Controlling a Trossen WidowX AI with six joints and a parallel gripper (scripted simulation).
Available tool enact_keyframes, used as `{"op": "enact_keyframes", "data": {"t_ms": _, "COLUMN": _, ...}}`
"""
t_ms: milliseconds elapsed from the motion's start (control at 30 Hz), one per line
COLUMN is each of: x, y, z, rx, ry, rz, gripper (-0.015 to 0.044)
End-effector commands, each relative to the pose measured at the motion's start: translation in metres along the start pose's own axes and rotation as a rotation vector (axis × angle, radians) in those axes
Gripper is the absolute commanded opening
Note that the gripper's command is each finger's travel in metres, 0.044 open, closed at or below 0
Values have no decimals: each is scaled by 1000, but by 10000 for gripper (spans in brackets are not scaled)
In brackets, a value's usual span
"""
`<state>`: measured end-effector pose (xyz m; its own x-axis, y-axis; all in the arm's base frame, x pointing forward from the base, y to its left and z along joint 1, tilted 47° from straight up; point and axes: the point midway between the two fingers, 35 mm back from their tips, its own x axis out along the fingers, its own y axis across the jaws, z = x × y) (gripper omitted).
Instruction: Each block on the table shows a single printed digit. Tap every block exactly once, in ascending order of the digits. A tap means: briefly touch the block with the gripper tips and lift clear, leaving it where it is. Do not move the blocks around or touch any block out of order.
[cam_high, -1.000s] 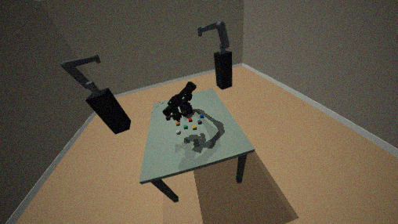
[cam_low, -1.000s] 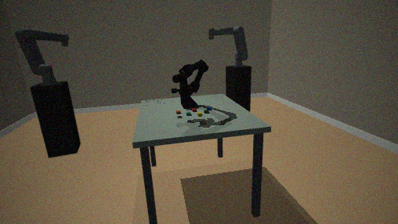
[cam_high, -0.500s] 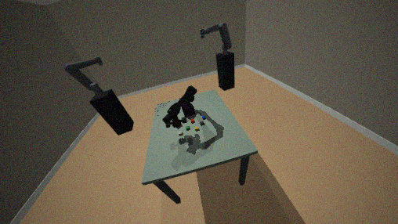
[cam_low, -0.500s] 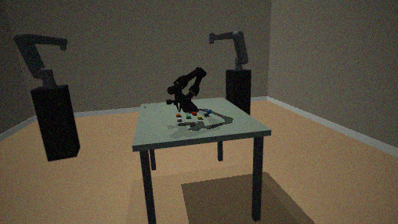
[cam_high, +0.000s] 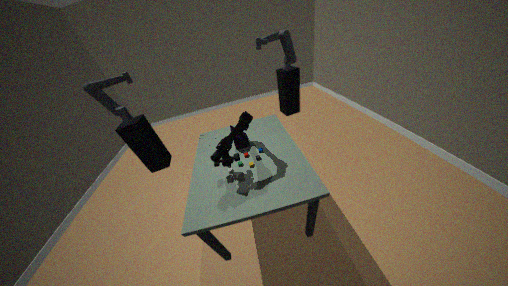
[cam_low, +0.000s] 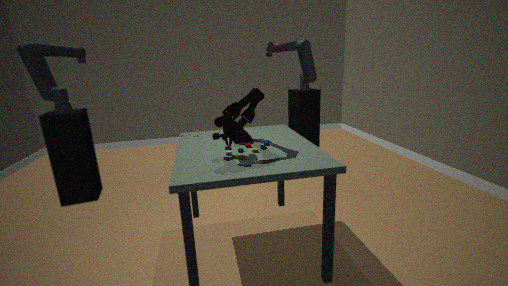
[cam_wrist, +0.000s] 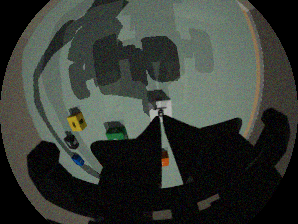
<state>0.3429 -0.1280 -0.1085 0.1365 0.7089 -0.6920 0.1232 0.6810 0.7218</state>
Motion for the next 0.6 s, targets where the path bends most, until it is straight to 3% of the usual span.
{"op": "enact_keyframes", "data": {"t_ms": 0, "x": 10, "y": 2, "z": -1, "rx": 5, "ry": 3, "rz": 7, "gripper": 20}}
{"op": "enact_keyframes", "data": {"t_ms": 500, "x": 22, "y": 2, "z": -1, "rx": 5, "ry": 3, "rz": 8, "gripper": 20}}
{"op": "enact_keyframes", "data": {"t_ms": 567, "x": 5, "y": 1, "z": -1, "rx": 4, "ry": 2, "rz": 4, "gripper": 20}}
